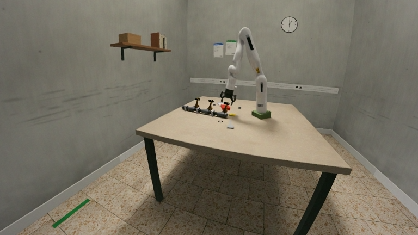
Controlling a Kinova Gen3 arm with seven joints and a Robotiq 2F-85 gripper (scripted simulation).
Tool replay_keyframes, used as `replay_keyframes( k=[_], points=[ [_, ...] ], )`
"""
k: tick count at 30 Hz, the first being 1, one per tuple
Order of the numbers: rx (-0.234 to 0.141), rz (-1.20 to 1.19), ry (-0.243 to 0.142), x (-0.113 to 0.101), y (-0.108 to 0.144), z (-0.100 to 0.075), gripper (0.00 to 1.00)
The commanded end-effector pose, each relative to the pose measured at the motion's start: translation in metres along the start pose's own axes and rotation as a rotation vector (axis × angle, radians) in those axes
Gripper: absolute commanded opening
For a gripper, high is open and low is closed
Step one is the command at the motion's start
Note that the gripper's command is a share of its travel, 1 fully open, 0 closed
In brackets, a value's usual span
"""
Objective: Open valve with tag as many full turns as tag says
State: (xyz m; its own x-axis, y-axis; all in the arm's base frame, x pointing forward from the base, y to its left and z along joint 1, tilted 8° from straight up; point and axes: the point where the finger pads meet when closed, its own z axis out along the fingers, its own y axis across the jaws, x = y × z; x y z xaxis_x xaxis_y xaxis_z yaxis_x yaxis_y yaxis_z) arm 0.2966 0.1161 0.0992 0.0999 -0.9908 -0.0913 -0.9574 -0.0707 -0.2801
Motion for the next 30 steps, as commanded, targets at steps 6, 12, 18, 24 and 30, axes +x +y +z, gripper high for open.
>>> replay_keyframes(
  k=[6, 12, 18, 24, 30],
  points=[
    [0.001, 0.001, 0.000, -0.0001, -0.0004, -0.0002, 1.00],
    [0.001, 0.008, 0.000, -0.0001, -0.0004, -0.0002, 1.00],
    [0.001, 0.045, 0.000, -0.0001, -0.0003, -0.0002, 1.00],
    [0.001, 0.110, 0.000, -0.0001, -0.0004, -0.0002, 1.00],
    [0.001, 0.210, 0.000, -0.0001, -0.0004, -0.0002, 1.00]
  ],
)
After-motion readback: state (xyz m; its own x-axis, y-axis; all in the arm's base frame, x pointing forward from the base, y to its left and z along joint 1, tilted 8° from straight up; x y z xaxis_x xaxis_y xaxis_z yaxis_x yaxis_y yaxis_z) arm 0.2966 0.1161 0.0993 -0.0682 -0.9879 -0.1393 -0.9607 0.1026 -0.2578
